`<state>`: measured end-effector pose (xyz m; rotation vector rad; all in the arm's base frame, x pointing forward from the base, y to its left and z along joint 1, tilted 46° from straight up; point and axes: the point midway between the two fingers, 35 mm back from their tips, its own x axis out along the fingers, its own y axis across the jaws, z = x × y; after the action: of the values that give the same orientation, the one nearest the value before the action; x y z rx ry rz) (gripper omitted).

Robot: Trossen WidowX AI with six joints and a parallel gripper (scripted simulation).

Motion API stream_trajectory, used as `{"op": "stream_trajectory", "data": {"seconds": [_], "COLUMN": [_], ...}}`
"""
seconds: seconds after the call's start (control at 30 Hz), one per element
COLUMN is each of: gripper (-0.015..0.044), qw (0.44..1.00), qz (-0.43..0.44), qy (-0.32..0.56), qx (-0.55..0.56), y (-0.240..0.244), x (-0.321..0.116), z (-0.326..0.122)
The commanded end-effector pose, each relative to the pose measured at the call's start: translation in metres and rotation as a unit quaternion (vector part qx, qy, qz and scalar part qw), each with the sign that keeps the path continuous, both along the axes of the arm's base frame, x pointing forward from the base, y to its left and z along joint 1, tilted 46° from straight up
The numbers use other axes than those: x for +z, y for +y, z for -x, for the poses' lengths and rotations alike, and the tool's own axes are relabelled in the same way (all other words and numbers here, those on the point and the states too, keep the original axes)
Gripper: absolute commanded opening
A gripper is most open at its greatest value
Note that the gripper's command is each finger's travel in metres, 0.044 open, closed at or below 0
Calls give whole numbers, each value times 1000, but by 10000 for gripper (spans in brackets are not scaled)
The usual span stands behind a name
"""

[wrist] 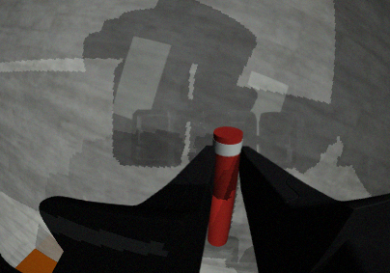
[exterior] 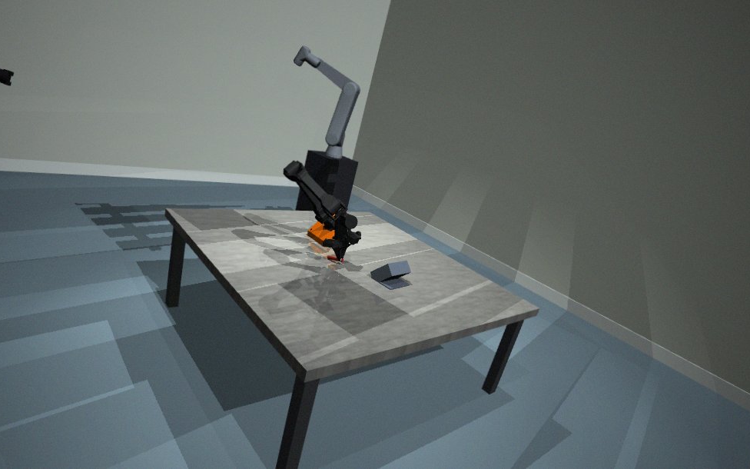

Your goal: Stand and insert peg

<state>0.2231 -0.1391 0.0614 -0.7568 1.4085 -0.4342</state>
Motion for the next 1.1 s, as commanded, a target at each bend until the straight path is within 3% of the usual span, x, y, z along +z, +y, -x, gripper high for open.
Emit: {"op": "stream_trajectory", "data": {"seconds": [0.0, 1.07], "gripper": [50, 50], "qw": [1000, 987], "qz": [-3, -25], "qy": [-16, -112], "qx": [15, 113], "y": [2, 10], "x": [3, 15], "z": [1, 16]}}
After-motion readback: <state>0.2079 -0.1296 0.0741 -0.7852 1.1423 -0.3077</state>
